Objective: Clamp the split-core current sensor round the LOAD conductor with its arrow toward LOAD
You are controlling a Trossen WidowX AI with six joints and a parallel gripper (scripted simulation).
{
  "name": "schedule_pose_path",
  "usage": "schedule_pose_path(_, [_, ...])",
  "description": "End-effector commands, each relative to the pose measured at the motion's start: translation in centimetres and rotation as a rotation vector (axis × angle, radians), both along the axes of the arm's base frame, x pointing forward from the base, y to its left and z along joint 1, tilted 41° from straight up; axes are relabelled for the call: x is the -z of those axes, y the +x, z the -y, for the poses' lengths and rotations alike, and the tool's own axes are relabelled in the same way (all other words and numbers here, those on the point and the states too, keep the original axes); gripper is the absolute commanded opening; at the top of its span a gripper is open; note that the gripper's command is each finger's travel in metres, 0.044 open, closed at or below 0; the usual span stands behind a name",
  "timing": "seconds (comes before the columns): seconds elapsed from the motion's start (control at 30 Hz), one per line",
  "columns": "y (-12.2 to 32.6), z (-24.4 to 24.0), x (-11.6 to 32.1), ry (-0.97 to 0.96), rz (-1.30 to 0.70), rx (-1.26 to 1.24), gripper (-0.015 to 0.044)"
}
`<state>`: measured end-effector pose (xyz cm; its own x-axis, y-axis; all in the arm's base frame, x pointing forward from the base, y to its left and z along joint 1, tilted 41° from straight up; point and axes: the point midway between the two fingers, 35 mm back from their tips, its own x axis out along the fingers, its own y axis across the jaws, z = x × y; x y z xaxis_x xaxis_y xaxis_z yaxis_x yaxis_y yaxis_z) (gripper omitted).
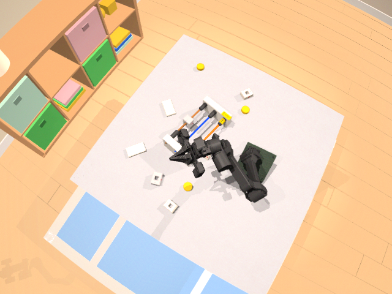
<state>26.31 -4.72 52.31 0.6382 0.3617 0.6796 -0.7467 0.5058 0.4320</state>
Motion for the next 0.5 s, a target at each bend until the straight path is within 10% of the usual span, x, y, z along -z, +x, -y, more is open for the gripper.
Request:
schedule_pose_path(0.0, [0.1,0.0,0.1,0.001,0.0,0.008,0.0026])
schedule_pose_path(0.47, [5.6,-3.0,13.3,-0.393,-0.357,0.619,0.0394])
